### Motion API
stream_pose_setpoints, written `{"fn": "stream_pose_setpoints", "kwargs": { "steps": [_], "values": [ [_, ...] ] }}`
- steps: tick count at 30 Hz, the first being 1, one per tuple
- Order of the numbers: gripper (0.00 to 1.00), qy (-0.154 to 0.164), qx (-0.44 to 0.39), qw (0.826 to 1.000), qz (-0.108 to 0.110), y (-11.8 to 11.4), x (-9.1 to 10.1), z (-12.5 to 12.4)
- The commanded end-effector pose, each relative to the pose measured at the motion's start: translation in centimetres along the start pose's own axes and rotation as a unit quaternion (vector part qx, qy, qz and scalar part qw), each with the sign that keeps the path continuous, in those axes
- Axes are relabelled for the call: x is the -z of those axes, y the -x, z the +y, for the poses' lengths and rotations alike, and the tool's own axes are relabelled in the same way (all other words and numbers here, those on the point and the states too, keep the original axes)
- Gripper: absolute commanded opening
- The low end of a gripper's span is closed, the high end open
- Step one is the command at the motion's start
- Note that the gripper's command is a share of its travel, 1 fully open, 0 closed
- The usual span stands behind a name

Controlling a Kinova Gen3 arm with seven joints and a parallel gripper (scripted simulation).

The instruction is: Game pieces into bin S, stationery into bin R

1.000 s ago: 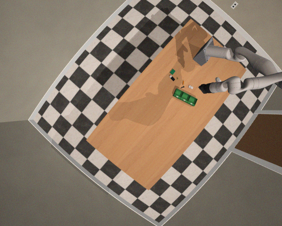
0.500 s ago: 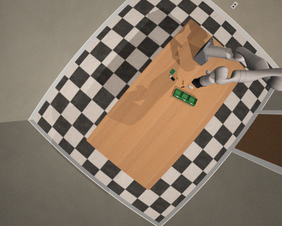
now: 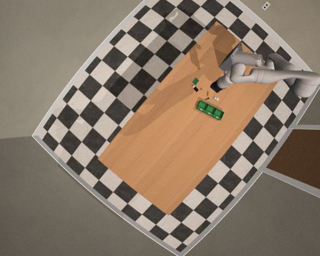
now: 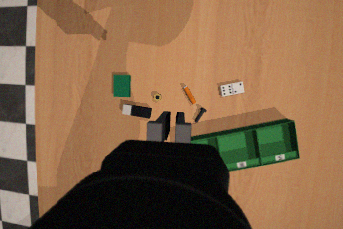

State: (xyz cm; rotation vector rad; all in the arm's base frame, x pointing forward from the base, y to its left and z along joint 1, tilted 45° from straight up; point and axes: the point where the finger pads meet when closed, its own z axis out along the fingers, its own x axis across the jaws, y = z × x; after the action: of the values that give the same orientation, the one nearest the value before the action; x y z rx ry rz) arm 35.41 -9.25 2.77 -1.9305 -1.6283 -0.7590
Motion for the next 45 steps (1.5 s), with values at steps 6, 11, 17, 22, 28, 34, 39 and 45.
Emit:
{"fn": "stream_pose_setpoints", "kwargs": {
  "steps": [6, 11, 17, 22, 28, 34, 39, 45],
  "values": [
    [0.31, -0.001, -0.010, 1.000, 0.004, 0.7, -0.3, -0.3],
    [0.31, -0.001, -0.010, 1.000, 0.005, 0.7, -0.3, -0.3],
    [0.31, -0.002, -0.134, 0.991, 0.004, -0.6, -3.3, 2.3],
    [0.31, -0.002, -0.233, 0.973, 0.004, -1.7, -5.7, 4.3],
    [0.31, -0.003, -0.352, 0.936, 0.004, -3.0, -8.7, 6.9],
    [0.31, 0.002, -0.471, 0.882, 0.006, -4.6, -12.2, 10.0],
    [0.31, 0.006, -0.539, 0.842, 0.008, -5.5, -14.3, 11.8],
    [0.31, 0.000, -0.651, 0.759, 0.006, -5.5, -14.3, 11.8]
  ]
}}
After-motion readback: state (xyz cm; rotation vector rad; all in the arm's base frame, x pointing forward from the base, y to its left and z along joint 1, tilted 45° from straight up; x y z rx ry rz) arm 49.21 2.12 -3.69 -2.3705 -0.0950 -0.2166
